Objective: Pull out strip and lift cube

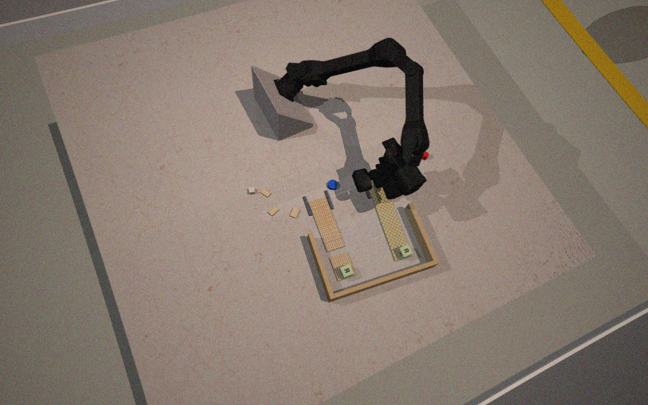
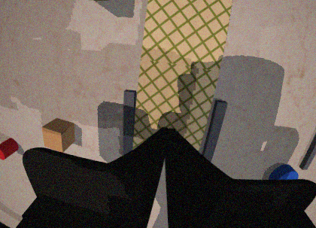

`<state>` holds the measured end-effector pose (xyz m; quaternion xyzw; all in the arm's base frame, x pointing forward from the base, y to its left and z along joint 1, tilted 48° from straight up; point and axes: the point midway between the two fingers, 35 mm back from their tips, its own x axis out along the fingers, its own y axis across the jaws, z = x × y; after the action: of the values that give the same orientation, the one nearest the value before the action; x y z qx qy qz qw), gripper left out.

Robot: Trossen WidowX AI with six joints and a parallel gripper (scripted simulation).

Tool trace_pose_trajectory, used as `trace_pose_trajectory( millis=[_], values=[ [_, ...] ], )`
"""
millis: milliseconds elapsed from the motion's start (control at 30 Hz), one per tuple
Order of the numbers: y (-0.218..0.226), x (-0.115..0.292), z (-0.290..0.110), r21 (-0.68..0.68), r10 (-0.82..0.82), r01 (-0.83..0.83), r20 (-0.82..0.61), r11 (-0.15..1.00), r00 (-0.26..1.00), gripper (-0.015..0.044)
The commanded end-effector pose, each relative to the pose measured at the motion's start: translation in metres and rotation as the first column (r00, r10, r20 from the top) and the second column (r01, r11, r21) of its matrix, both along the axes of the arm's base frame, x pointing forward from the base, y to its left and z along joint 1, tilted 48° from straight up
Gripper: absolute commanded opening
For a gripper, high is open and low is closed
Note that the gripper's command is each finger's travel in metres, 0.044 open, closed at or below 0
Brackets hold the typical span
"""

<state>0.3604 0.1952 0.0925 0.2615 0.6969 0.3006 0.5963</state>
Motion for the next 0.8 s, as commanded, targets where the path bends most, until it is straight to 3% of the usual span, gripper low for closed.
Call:
trace_pose_trajectory(
  millis=[0,767],
  values=[
    [0.0044,-0.0023,-0.0059,0.0,-0.002,0.002,-0.009,1.0,1.0,0.0],
    [0.0096,-0.004,-0.0116,0.001,-0.002,0.002,-0.009,1.0,1.0,0.0]
  ],
)
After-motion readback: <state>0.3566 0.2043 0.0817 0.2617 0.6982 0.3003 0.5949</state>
